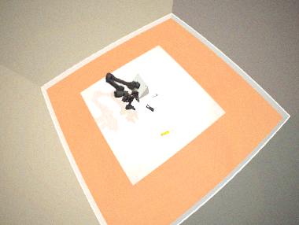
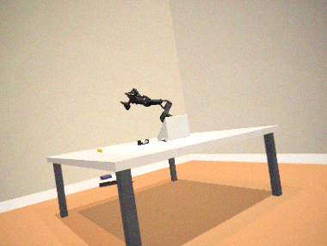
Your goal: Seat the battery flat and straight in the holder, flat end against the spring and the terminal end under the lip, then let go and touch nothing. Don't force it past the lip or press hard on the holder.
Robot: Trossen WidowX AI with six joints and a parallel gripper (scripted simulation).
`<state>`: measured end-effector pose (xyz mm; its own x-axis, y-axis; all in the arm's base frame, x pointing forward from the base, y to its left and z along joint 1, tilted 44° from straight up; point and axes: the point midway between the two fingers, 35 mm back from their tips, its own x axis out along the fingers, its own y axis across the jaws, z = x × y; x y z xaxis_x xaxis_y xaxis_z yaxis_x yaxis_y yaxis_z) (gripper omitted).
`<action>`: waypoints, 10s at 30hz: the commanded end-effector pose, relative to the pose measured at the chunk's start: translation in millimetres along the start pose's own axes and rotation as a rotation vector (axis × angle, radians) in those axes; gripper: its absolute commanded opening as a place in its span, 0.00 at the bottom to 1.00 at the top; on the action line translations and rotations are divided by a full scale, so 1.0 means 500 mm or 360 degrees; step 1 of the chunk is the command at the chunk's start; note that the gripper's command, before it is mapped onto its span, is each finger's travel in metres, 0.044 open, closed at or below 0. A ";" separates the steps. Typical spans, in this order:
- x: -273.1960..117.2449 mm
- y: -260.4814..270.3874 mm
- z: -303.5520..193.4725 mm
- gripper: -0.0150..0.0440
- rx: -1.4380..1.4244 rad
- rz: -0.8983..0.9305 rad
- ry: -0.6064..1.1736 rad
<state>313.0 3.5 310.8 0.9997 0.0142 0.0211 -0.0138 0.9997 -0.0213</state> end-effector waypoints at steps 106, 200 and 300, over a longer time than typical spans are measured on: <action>-0.249 0.083 -0.814 0.39 0.1323 -0.2792 0.0759; -0.082 -0.194 -0.651 0.39 -0.1048 -0.0439 0.2362; -0.132 -0.227 -0.676 0.39 -0.0955 -0.0350 0.2353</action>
<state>260.7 -117.0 -21.7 0.1670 -0.5051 -0.8468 -0.2204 0.8180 -0.5314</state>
